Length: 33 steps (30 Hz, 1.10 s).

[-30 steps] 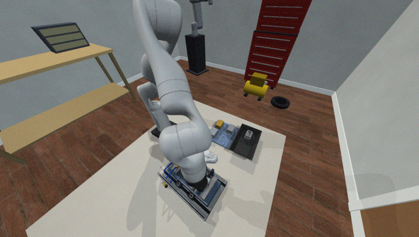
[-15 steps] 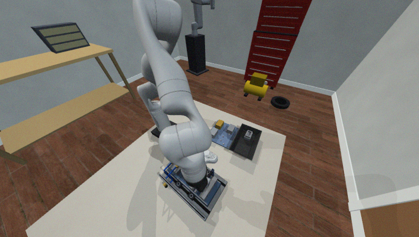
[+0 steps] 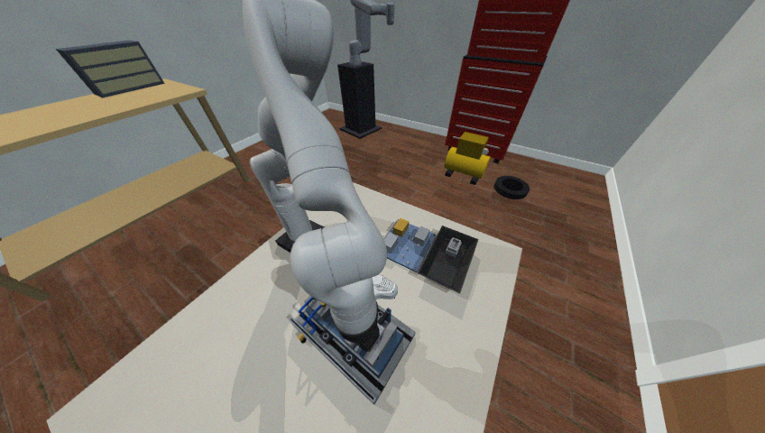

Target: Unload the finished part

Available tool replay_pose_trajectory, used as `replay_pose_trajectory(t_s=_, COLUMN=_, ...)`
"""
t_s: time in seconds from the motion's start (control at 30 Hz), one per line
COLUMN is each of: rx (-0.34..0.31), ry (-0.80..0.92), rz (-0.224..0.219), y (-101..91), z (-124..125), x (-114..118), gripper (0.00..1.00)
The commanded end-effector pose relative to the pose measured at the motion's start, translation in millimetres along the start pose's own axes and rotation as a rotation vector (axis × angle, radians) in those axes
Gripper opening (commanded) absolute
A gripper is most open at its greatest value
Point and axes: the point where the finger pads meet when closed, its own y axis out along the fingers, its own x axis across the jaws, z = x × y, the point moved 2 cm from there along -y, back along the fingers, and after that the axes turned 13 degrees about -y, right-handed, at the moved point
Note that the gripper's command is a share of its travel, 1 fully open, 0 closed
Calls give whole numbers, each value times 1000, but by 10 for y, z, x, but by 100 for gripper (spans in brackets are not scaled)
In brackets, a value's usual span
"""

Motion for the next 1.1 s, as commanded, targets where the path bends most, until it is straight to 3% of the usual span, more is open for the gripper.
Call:
replay_pose_trajectory(t_s=0.0, rx=-1, ry=0, rz=-1, y=-2, z=-3, x=3, gripper=100)
replay_pose_trajectory(t_s=1.07, rx=-1, ry=0, rz=-1, y=80, z=-3, x=3, gripper=100)
